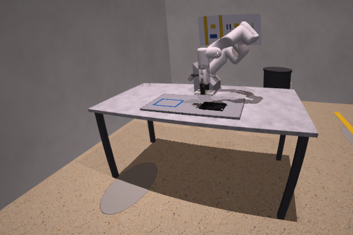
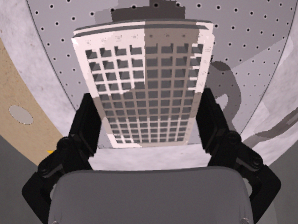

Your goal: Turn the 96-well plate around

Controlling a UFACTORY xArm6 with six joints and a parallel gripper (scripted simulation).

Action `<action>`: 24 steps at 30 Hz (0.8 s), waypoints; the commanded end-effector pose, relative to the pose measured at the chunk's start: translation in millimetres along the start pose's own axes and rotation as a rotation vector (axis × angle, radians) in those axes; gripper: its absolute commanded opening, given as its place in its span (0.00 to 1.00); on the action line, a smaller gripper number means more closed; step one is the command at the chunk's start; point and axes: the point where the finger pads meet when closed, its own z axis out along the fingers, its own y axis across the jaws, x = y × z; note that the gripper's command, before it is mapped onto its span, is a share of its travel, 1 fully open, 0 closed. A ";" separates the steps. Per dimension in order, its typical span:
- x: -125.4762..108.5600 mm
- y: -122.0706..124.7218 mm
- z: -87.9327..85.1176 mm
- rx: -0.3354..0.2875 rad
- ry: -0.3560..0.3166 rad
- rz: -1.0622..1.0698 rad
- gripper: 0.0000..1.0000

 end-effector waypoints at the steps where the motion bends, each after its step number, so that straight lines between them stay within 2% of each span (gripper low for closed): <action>1: 15.2 -1.1 -0.7 0.003 0.000 -0.001 0.00; 6: 25.2 -0.9 -0.3 0.003 0.000 -0.001 0.00; 21: 75.2 0.4 1.3 0.003 0.001 -0.001 0.00; 24: 78.5 0.5 1.5 0.003 0.001 -0.001 0.00</action>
